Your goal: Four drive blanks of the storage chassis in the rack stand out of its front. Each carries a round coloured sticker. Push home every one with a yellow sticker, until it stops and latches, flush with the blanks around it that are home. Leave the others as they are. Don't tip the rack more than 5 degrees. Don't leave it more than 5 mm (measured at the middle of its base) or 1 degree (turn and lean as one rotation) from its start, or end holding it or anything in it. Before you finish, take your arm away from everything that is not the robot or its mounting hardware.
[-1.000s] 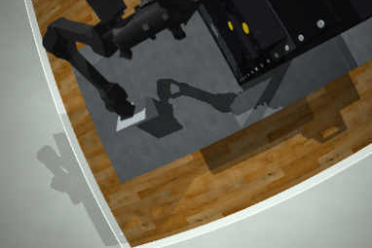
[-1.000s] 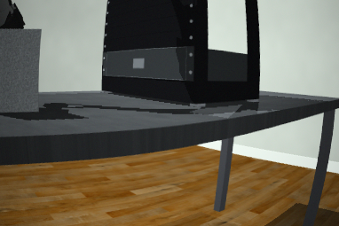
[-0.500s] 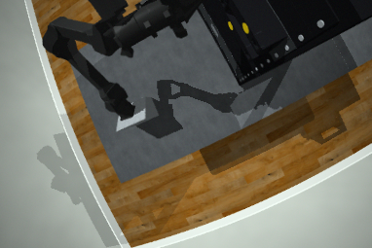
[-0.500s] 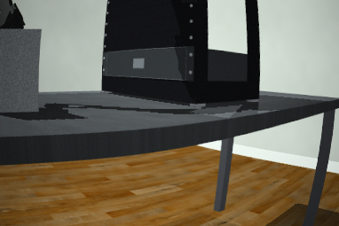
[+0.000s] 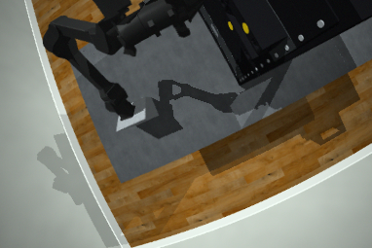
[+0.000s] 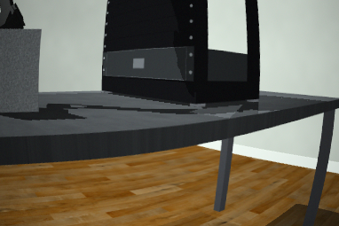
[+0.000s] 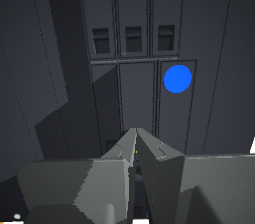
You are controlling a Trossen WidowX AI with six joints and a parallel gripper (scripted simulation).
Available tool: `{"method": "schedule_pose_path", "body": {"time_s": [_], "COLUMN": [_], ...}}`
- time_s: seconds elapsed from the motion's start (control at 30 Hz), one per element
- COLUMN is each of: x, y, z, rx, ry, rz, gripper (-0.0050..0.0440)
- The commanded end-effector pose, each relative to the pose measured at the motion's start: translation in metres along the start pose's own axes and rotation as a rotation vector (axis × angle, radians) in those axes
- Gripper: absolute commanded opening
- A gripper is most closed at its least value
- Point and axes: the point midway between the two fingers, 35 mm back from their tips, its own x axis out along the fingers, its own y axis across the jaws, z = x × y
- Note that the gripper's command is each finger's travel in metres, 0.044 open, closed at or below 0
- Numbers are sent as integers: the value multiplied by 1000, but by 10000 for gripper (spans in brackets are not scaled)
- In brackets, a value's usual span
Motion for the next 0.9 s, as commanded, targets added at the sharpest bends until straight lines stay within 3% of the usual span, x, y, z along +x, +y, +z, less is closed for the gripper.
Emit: {"method": "schedule_pose_path", "body": {"time_s": [0.0,0.87], "x": [4,22], "y": [-6,-8], "z": [6,8], "rx": [-16,-16], "ry": [-10,-10], "rz": [-13,-13], "gripper": [0,0]}}
